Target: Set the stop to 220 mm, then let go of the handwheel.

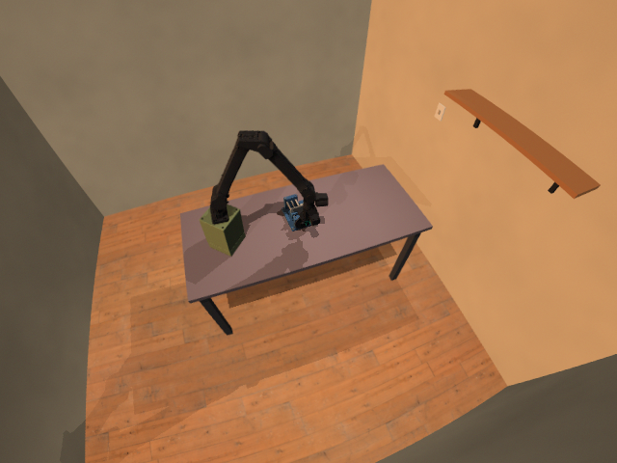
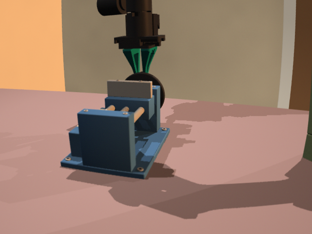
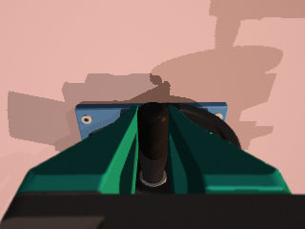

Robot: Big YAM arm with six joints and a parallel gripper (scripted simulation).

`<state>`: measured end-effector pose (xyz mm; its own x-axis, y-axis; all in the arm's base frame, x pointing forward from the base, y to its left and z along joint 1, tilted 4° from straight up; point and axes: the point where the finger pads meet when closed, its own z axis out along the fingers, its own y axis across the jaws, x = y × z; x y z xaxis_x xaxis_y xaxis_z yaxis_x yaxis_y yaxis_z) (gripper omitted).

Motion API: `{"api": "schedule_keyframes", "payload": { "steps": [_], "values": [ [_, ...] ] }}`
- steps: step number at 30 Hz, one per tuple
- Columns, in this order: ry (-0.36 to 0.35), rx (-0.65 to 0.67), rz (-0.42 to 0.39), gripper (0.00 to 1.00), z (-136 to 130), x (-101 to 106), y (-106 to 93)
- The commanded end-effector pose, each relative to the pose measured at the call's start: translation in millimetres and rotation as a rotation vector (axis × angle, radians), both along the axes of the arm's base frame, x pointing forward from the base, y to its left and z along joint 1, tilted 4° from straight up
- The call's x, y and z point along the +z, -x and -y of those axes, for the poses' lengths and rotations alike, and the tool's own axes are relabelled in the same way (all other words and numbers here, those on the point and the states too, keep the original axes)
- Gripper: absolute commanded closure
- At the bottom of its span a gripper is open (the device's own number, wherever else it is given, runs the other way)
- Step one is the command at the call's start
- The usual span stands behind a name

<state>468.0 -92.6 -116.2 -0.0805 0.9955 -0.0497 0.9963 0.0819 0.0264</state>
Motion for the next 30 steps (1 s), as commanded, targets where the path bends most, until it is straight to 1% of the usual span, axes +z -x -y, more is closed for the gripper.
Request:
{"api": "schedule_keyframes", "payload": {
  "steps": [1, 9, 11, 12, 13, 17, 19, 24, 30],
  "values": [
    [0.008, 0.002, 0.067, 0.94, -2.7, 9.4, -39.8],
    [0.009, 0.002, 0.071, 0.94, -3.0, 2.4, -48.8],
    [0.013, 0.001, 0.101, 0.94, -1.3, 17.5, -55.9],
    [0.012, 0.001, 0.094, 0.94, -1.5, 13.7, -54.5],
    [0.009, 0.001, 0.074, 0.94, -2.4, 2.4, -50.1],
    [0.009, 0.002, 0.07, 0.94, -2.8, -9.5, -52.9],
    [0.009, 0.002, 0.07, 0.94, -2.8, -9.5, -52.9],
    [0.009, 0.0, 0.069, 0.94, -1.6, -23.3, -57.0],
    [0.009, 0.001, 0.069, 0.94, -0.5, -26.0, -56.8]
  ]
}}
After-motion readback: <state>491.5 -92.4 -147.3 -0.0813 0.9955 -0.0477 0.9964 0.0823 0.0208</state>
